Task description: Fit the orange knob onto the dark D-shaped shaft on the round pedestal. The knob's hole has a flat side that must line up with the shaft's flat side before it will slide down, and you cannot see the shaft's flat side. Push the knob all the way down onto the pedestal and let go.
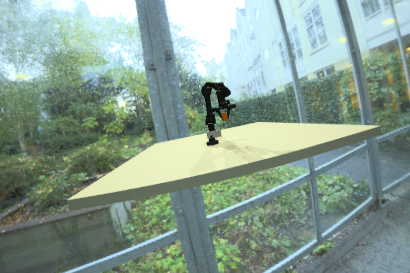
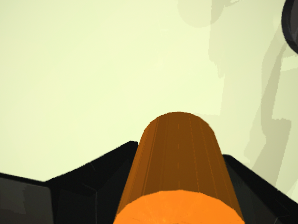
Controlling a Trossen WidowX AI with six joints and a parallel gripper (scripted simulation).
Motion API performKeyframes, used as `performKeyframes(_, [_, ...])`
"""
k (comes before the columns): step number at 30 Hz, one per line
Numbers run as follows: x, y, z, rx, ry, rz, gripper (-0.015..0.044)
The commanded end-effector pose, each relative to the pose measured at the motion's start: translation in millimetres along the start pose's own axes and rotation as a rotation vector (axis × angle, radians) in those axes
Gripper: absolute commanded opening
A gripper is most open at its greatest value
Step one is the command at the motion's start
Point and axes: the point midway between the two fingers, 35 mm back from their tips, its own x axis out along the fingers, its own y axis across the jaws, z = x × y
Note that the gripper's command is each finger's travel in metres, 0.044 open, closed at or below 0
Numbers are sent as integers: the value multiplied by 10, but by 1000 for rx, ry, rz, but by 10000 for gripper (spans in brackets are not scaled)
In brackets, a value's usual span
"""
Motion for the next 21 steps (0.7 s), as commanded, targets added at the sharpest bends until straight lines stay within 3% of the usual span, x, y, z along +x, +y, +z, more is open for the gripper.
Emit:
performKeyframes(1, [7, -50, 64, 6, -4, 4, 0])
performKeyframes(21, [130, -390, 371, 28, -11, 12, 0])
